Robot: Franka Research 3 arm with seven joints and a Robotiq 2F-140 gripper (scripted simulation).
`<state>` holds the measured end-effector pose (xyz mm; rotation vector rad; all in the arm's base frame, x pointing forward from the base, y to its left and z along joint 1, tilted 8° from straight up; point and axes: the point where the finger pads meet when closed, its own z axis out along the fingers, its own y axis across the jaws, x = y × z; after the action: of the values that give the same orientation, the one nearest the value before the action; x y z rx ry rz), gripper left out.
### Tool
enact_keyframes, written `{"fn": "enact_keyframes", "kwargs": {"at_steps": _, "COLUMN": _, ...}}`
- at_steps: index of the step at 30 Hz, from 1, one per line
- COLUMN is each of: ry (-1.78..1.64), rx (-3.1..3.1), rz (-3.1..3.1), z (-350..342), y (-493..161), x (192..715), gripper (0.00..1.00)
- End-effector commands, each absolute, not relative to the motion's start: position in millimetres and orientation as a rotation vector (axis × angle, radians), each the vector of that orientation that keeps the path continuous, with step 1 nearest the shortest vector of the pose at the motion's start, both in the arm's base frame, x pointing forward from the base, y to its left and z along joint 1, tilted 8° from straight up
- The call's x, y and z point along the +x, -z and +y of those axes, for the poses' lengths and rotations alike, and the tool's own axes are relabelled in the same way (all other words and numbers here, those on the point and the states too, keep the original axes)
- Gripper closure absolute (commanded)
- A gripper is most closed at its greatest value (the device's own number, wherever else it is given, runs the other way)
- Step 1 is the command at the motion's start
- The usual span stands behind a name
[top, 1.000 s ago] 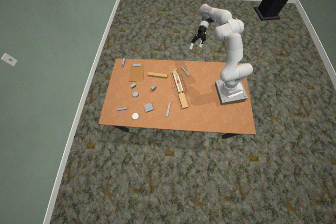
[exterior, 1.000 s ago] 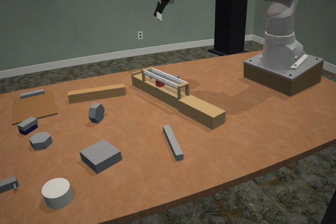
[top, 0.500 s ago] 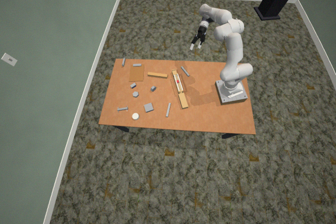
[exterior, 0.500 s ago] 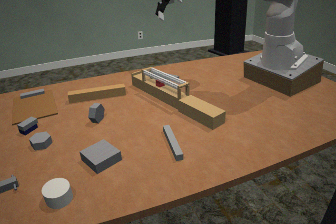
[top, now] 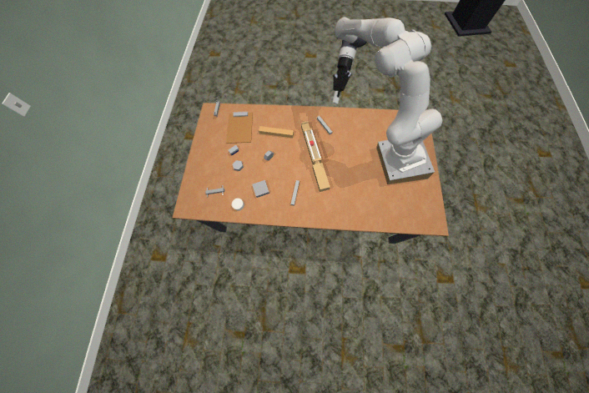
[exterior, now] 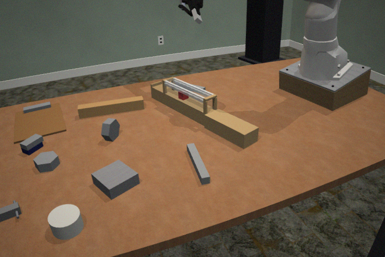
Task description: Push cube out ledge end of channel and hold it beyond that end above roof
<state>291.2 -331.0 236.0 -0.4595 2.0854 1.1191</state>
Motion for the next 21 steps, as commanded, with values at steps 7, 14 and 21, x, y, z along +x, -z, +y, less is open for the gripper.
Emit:
{"fn": "enact_keyframes", "kwargs": {"at_steps": 7, "ry": -0.851, "rx": -0.712, "rz": 2.23, "z": -265, "y": -211, "x": 349, "gripper": 1.0}}
{"fn": "enact_keyframes", "kwargs": {"at_steps": 14, "ry": -0.742, "rx": -0.852, "rz": 2.294, "z": -216, "y": -202, "x": 384, "gripper": 1.0}}
{"fn": "enact_keyframes", "kwargs": {"at_steps": 21, "ry": -0.59, "rx": -1.035, "rz": 2.365, "z": -152, "y": -191, "x": 430, "gripper": 1.0}}
